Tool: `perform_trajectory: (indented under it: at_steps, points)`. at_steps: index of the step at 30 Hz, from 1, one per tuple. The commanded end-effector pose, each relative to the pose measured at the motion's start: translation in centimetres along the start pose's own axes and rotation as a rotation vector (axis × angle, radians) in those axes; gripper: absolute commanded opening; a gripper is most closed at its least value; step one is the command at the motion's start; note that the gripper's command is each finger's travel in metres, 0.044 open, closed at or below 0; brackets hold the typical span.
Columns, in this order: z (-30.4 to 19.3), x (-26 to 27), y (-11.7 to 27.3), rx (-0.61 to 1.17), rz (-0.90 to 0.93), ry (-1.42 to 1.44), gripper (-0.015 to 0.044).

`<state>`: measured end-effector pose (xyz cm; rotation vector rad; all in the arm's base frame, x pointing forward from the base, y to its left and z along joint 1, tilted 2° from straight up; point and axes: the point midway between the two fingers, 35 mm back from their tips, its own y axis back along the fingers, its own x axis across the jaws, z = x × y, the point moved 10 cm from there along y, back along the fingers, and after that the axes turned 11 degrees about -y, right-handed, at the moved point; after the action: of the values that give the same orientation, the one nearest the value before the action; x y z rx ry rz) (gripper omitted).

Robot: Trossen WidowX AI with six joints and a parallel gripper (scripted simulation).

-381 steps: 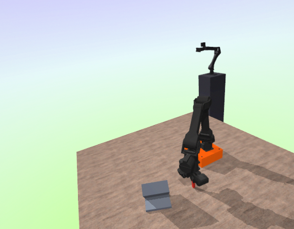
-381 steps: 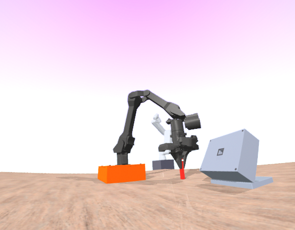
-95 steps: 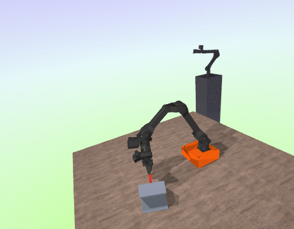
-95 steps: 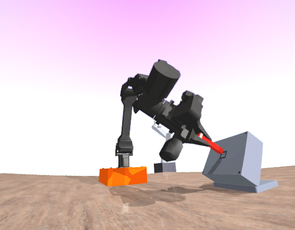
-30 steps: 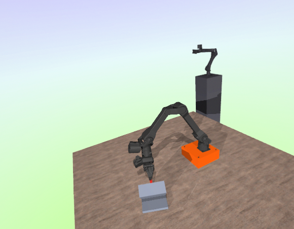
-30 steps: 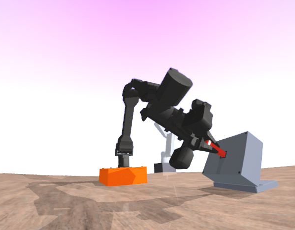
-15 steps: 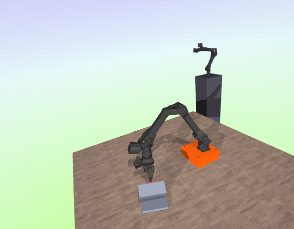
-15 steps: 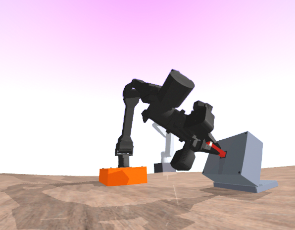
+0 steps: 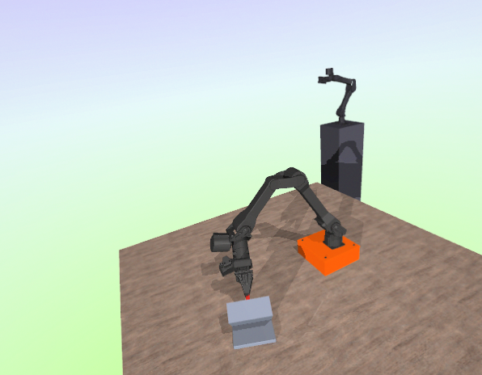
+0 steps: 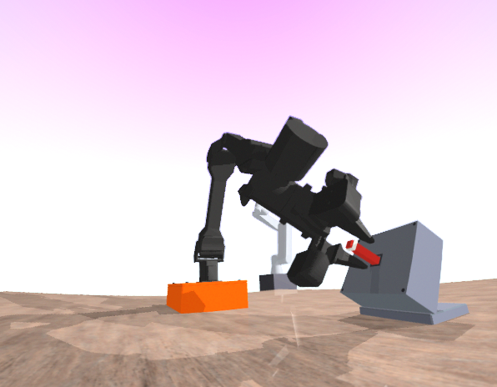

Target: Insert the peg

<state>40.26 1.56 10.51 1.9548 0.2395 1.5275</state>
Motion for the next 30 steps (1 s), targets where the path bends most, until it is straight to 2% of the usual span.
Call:
perform_trajectory:
  at_steps: [1,6,30]
  points:
    - [0.0,0.0,0.0,0.0,-0.001,0.0,0.0315]
    - [0.1,0.0,0.5,-0.001,-0.003,0.0,0.044]
    - [0.5,-0.1,4.9,-0.002,-0.015,-0.006,0.044]
